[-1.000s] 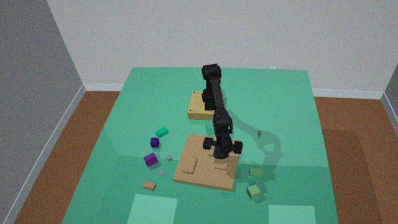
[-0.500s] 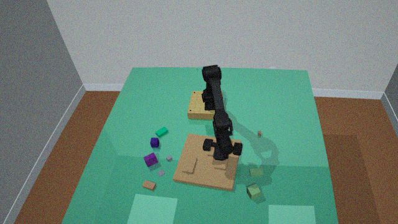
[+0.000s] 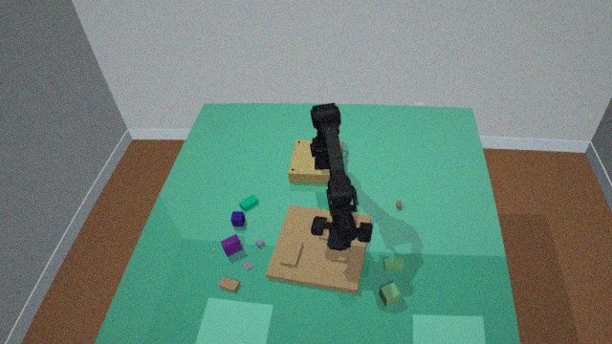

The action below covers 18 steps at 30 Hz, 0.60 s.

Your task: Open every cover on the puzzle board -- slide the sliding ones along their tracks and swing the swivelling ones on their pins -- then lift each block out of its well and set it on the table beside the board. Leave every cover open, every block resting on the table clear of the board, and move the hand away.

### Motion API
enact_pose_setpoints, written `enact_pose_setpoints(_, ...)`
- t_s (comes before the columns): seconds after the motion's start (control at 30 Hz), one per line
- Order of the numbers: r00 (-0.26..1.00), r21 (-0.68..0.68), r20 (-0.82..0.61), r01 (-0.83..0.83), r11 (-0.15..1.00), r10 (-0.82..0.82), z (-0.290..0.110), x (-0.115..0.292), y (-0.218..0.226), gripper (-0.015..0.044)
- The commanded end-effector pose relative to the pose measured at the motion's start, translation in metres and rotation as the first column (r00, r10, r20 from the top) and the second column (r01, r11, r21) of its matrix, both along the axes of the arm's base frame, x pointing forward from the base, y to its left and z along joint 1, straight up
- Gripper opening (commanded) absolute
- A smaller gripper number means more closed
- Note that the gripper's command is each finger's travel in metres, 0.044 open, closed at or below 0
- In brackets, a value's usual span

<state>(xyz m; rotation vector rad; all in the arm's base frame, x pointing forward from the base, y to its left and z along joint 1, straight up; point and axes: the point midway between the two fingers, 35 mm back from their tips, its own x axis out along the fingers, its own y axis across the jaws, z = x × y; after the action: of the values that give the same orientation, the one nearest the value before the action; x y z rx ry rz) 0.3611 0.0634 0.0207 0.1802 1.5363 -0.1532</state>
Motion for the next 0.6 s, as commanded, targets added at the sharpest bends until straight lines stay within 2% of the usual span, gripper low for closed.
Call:
enact_pose_setpoints(0.0, 1.0, -0.003, 0.002, -0.003, 1.0, 0.003, 0.0, 0.004, -0.001, 0.0)
enact_pose_setpoints(0.57, 1.0, -0.003, 0.004, -0.003, 1.0, 0.003, 0.001, 0.021, -0.004, 0.0)
